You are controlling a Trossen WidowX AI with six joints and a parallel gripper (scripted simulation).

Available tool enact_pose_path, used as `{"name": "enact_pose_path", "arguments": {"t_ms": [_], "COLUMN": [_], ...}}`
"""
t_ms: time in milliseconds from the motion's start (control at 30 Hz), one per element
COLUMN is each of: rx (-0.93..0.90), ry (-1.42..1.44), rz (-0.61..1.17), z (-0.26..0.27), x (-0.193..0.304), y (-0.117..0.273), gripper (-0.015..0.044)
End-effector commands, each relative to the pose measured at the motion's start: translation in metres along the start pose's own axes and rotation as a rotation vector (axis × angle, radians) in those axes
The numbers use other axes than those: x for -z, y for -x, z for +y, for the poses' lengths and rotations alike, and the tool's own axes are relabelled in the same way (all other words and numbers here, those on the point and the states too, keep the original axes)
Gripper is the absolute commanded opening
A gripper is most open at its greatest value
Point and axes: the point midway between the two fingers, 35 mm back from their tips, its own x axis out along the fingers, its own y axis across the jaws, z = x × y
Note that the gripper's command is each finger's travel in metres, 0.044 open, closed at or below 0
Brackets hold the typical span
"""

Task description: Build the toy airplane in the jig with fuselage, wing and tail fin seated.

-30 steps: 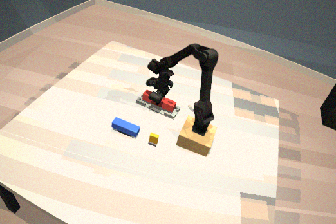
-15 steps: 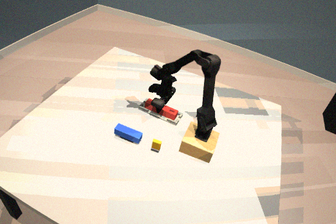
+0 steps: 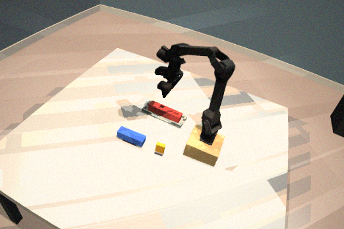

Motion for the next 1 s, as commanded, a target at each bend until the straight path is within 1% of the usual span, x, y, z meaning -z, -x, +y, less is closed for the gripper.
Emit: {"name": "enact_pose_path", "arguments": {"t_ms": [0,267,333,500,633,733,867,967], "rx": [-0.01,-0.011,-0.012,-0.019,-0.026,-0.029,-0.031,-0.031], "ry": [-0.002,0.078,0.077,0.077,0.077,0.077,0.078,0.078], "rz": [0.03,0.029,0.028,0.019,0.017,0.02,0.024,0.025], "z": [0.001,0.0,0.009,0.077,0.142,0.192,0.258,0.269], "x": [0.001,0.001,-0.005,-0.038,-0.053,-0.055,-0.047,-0.044], "y": [-0.002,-0.002,-0.002,-0.006,-0.009,-0.013,-0.019,-0.02], "gripper": [0.044,0.044,0.044,0.044,0.044,0.044,0.044,0.044]}}
